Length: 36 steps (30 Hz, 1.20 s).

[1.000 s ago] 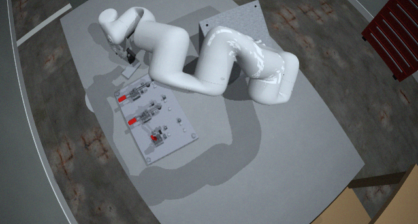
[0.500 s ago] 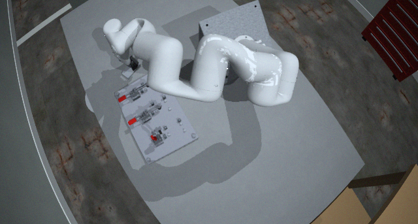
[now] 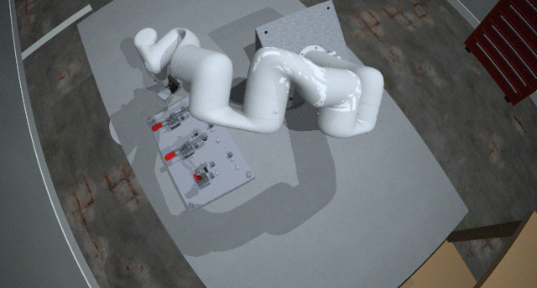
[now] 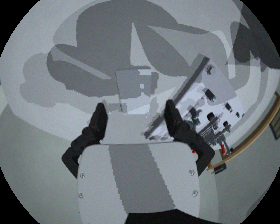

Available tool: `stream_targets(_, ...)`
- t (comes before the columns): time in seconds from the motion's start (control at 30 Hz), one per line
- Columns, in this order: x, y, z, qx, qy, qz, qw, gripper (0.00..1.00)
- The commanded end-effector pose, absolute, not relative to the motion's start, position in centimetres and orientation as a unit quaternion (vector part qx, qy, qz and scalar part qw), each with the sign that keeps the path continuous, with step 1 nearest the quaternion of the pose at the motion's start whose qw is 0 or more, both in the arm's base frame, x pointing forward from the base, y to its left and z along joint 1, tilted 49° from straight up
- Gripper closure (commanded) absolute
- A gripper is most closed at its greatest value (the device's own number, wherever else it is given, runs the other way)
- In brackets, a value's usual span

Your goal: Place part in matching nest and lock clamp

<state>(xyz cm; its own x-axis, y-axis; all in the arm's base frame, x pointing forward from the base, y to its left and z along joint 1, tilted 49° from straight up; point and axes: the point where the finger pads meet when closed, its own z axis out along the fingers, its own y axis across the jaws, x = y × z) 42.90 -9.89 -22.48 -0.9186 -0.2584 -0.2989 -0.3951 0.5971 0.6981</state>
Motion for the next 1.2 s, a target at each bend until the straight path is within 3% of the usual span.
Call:
stream_targets(0.0,43.0,-10.0,-22.4,-0.184,0.890,0.408,0.085,0.00)
stream_targets(1.17,43.1,-8.3,-24.0,-0.184,0.890,0.408,0.085,0.00)
